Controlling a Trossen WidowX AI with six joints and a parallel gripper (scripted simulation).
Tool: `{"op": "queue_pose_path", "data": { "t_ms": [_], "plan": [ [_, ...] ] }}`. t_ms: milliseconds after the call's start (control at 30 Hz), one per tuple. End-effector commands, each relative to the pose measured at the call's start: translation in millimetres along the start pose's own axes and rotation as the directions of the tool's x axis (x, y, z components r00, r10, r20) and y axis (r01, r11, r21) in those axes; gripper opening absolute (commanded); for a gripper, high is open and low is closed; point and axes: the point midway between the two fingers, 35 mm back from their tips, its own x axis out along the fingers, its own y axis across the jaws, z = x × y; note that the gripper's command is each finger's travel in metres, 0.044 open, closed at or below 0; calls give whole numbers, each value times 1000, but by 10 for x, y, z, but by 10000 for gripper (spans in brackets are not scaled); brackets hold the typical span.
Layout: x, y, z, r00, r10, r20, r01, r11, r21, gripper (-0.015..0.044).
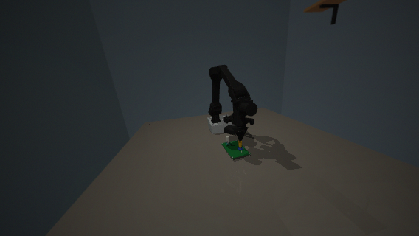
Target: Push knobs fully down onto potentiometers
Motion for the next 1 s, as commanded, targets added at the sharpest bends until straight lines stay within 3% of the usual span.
{"op": "queue_pose_path", "data": {
  "t_ms": [0,967],
  "plan": [
    [205,23,-19,1000,-1,19,1,1000,0,0],
    [235,23,-19,1000,-1,19,1,1000,0,0]
  ]
}}
